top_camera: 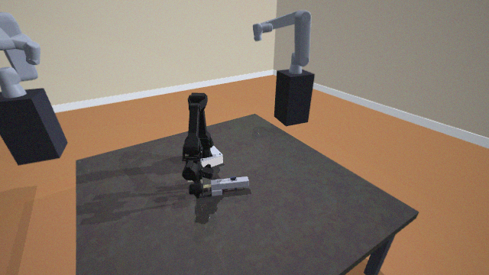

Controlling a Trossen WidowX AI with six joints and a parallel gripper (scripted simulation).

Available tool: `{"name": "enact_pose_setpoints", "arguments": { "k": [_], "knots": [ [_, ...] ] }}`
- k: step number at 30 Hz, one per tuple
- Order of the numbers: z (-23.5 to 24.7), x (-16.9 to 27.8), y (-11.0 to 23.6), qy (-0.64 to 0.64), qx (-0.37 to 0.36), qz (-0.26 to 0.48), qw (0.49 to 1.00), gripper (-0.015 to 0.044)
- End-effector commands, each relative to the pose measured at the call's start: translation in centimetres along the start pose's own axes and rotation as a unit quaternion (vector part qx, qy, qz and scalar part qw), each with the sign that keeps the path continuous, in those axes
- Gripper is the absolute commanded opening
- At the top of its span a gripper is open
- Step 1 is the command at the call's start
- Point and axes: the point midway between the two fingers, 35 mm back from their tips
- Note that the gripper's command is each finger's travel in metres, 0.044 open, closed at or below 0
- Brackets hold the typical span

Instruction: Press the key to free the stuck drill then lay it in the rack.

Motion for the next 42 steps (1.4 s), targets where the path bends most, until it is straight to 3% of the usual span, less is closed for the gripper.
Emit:
{"name": "enact_pose_setpoints", "arguments": {
  "k": [1,34,42],
  "knots": [
    [0.1,-0.3,-0.1,0.000,0.000,0.000,1.000,0.0440],
    [0.3,-1.6,-0.5,0.000,0.000,-0.001,1.000,0.0440],
    [0.1,-1.5,-0.3,0.001,0.002,-0.001,1.000,0.0230]
  ]
}}
Point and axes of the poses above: the point midway between the two fingers, 35 mm back from their tips, its own y axis back along the fingers, its own z axis across the jaws, x = y × z, and after that the axes turned 9 degrees about -y, right-handed
